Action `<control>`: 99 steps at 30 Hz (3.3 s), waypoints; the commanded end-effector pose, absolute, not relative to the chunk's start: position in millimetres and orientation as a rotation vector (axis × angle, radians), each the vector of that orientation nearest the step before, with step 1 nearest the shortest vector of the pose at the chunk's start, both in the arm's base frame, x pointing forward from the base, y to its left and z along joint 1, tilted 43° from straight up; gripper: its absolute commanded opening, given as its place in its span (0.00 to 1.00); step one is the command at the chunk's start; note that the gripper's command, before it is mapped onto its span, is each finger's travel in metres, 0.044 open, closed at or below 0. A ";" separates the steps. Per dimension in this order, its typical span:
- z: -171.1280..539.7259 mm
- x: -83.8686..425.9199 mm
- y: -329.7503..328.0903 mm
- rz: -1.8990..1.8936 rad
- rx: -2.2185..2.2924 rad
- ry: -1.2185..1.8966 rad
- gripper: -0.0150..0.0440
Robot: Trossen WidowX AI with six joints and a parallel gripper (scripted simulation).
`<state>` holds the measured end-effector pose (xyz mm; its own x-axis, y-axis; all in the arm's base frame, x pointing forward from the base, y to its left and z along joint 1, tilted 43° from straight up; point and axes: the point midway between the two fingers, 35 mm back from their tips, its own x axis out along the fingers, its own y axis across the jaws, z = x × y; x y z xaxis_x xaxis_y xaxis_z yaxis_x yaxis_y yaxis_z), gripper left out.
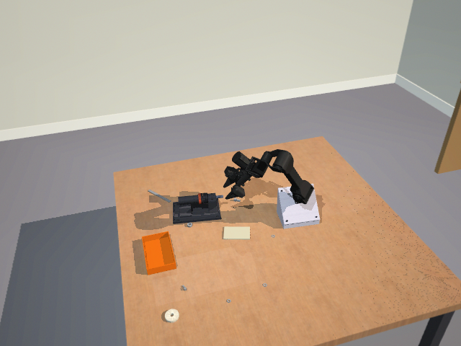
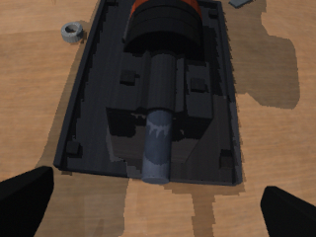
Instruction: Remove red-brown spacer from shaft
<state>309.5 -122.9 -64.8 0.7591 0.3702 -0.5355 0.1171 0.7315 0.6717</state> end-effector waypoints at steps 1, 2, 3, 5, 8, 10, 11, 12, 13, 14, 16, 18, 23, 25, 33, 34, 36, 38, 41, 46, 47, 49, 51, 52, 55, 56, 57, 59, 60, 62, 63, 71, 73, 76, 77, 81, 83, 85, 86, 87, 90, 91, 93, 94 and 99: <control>-64.9 308.2 -121.2 0.157 0.754 0.712 1.00; -64.9 308.2 -121.2 0.157 0.754 0.712 1.00; -64.9 308.2 -121.2 0.157 0.754 0.712 1.00; -64.9 308.2 -121.2 0.157 0.754 0.712 1.00; -64.9 308.2 -121.2 0.157 0.754 0.712 1.00; -64.9 308.2 -121.2 0.157 0.754 0.712 1.00; -64.9 308.2 -121.2 0.157 0.754 0.712 1.00; -64.9 308.2 -121.2 0.157 0.754 0.712 1.00; -64.9 308.2 -121.2 0.157 0.754 0.712 1.00; -64.9 308.2 -121.2 0.157 0.754 0.712 1.00; -64.9 308.2 -121.2 0.157 0.754 0.712 1.00; -64.9 308.2 -121.2 0.157 0.754 0.712 1.00; -73.4 324.2 -141.9 0.139 0.746 0.801 1.00; -75.9 332.0 -152.8 0.133 0.741 0.855 1.00; -63.2 361.1 -166.2 0.192 0.622 1.033 1.00; -63.0 361.9 -165.8 0.203 0.627 1.064 1.00; -61.6 363.0 -164.6 0.229 0.637 1.128 1.00; -60.4 363.3 -161.9 0.262 0.647 1.191 1.00; -59.0 362.7 -153.6 0.338 0.659 1.297 1.00; -50.6 359.1 -140.6 0.462 0.679 1.442 1.00; -50.1 358.9 -140.2 0.467 0.680 1.447 1.00; -50.1 358.9 -140.2 0.467 0.680 1.447 1.00; -50.1 358.9 -140.2 0.467 0.680 1.447 1.00; -50.1 358.9 -140.2 0.467 0.680 1.447 1.00; -50.1 358.9 -140.2 0.467 0.680 1.447 1.00; -50.1 358.9 -140.2 0.467 0.680 1.447 1.00; -50.1 358.9 -140.2 0.467 0.680 1.447 1.00; -50.1 358.9 -140.2 0.467 0.680 1.447 1.00; -50.1 358.9 -140.2 0.467 0.680 1.447 1.00; -50.1 358.9 -140.2 0.467 0.680 1.447 1.00; -50.1 358.9 -140.2 0.467 0.680 1.447 1.00; -50.1 358.9 -140.2 0.467 0.680 1.447 1.00; -50.1 358.9 -140.2 0.467 0.680 1.447 1.00; -50.1 358.9 -140.2 0.467 0.680 1.447 1.00; -50.1 358.9 -140.2 0.467 0.680 1.447 1.00; -50.3 358.9 -140.0 0.467 0.680 1.447 1.00; -51.3 359.1 -139.2 0.467 0.680 1.447 1.00; -53.1 359.5 -137.7 0.467 0.680 1.447 1.00; -54.3 359.7 -136.7 0.467 0.680 1.447 1.00; -55.6 359.9 -135.6 0.467 0.680 1.447 1.00; -59.3 360.6 -132.4 0.467 0.680 1.447 1.00; -60.6 360.8 -131.3 0.467 0.680 1.447 1.00; -63.1 361.2 -129.1 0.467 0.680 1.447 1.00; -64.3 361.3 -128.0 0.467 0.680 1.447 1.00; -70.5 362.1 -122.5 0.468 0.680 1.447 1.00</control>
<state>363.5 -126.7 -66.6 0.0897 0.6630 -0.7433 0.1020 0.7362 0.6690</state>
